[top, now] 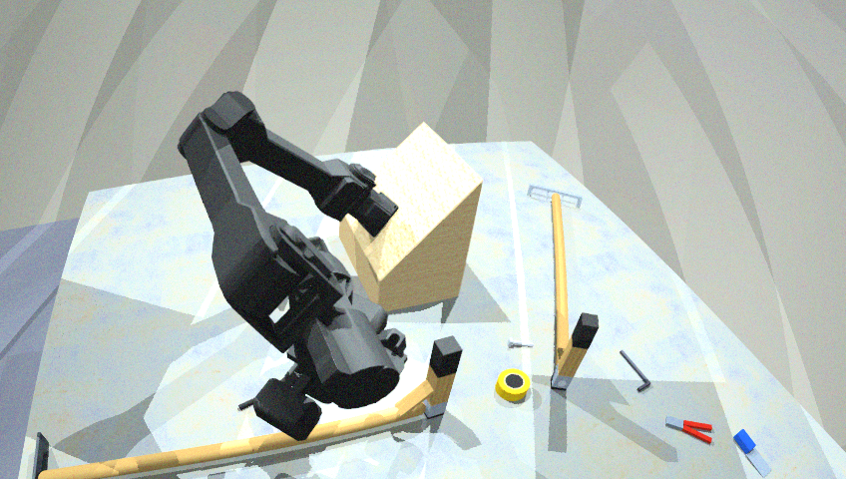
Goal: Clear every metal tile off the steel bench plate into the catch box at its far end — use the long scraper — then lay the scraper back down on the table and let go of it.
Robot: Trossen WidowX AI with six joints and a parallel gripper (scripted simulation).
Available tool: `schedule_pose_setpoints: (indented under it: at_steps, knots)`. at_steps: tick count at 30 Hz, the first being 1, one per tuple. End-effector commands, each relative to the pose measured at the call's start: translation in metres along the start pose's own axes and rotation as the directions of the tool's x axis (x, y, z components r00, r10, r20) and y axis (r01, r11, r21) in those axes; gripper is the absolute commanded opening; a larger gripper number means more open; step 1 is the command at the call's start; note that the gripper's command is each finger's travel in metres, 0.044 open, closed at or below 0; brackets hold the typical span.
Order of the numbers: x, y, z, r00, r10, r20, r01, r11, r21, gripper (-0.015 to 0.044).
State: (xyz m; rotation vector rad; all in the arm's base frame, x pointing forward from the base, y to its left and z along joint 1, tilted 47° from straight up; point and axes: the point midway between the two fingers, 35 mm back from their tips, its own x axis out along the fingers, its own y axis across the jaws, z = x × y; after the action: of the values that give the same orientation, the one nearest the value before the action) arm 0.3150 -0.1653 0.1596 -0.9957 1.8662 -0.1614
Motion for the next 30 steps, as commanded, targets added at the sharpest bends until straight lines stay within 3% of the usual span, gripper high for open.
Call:
schedule_pose_setpoints:
  at_steps: [1, 30]
  knots:
    - [-0.006, 0.008, 0.019, 1.000, -0.010, 0.021, 0.009, 0.999, 0.032, 0.0000]
    - [-0.047, 0.090, 0.128, 0.988, -0.080, 0.135, 0.049, 0.974, 0.220, 0.0000]
